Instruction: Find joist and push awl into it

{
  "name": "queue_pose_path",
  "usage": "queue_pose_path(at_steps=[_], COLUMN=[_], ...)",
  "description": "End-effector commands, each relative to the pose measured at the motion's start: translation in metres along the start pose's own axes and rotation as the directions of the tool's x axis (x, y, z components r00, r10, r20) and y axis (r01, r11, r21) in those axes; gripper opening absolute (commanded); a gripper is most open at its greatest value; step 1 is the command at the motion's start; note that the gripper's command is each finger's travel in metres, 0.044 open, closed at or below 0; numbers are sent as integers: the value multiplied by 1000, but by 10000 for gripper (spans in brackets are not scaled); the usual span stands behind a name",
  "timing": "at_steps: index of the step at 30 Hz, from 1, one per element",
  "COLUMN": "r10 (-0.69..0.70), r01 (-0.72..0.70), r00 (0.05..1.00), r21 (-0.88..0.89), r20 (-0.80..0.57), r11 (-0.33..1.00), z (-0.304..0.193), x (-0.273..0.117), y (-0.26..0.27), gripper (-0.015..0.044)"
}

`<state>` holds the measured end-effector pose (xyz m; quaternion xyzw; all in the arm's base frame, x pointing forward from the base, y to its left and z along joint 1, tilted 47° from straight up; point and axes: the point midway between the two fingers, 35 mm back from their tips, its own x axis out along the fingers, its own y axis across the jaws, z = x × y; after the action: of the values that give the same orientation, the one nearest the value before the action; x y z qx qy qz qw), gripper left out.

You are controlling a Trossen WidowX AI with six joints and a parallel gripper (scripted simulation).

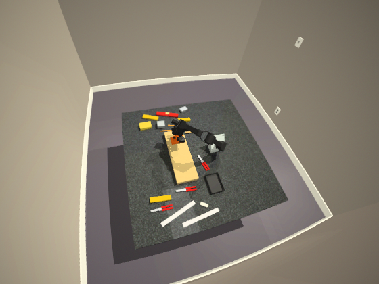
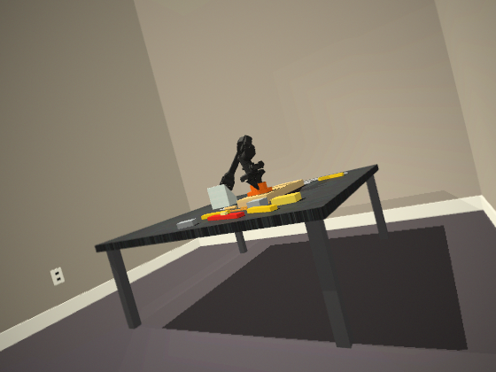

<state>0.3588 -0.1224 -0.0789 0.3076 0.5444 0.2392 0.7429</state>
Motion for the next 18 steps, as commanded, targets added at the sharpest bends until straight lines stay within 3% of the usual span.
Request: queue_pose_path(at_steps=[1, 18], r10=[-4, -6], r01=[4, 6], r00=[1000, 1000], r21=[0, -1], r20=[-2, -2], r11=[1000, 1000], z=[-1, -1], x=[0, -1], y=[-7, -30], gripper=[0, 0])
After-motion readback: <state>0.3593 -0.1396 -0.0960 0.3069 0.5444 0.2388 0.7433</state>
